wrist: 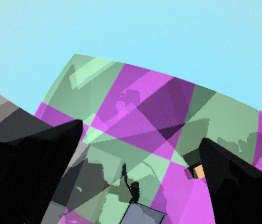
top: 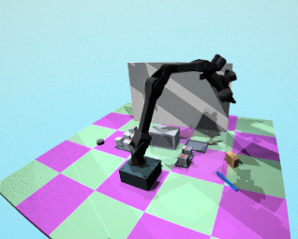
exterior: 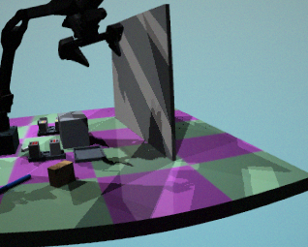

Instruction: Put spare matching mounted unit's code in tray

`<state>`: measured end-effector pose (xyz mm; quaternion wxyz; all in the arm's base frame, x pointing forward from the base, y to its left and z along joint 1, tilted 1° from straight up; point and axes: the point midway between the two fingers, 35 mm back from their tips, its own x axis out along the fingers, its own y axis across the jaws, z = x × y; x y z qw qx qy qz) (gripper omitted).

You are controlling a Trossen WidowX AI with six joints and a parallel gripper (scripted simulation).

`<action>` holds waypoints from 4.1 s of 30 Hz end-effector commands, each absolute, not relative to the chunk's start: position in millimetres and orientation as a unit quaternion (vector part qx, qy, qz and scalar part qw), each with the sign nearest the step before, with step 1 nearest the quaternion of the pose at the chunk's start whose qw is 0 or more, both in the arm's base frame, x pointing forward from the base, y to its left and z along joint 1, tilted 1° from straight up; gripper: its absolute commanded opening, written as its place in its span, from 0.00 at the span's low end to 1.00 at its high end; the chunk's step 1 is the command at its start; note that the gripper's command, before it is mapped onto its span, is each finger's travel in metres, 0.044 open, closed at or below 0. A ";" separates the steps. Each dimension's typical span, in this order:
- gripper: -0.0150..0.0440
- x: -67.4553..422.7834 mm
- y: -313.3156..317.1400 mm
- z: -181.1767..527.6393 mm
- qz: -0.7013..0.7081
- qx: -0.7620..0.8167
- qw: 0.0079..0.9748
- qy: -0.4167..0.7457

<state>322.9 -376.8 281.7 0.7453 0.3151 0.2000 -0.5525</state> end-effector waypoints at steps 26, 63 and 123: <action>1.00 370.9 -37.0 182.9 -0.020 0.009 0.728 0.685; 0.82 335.0 200.0 89.9 0.461 -0.484 0.542 0.509; 0.76 341.9 200.2 -2.9 0.461 -0.484 0.542 0.509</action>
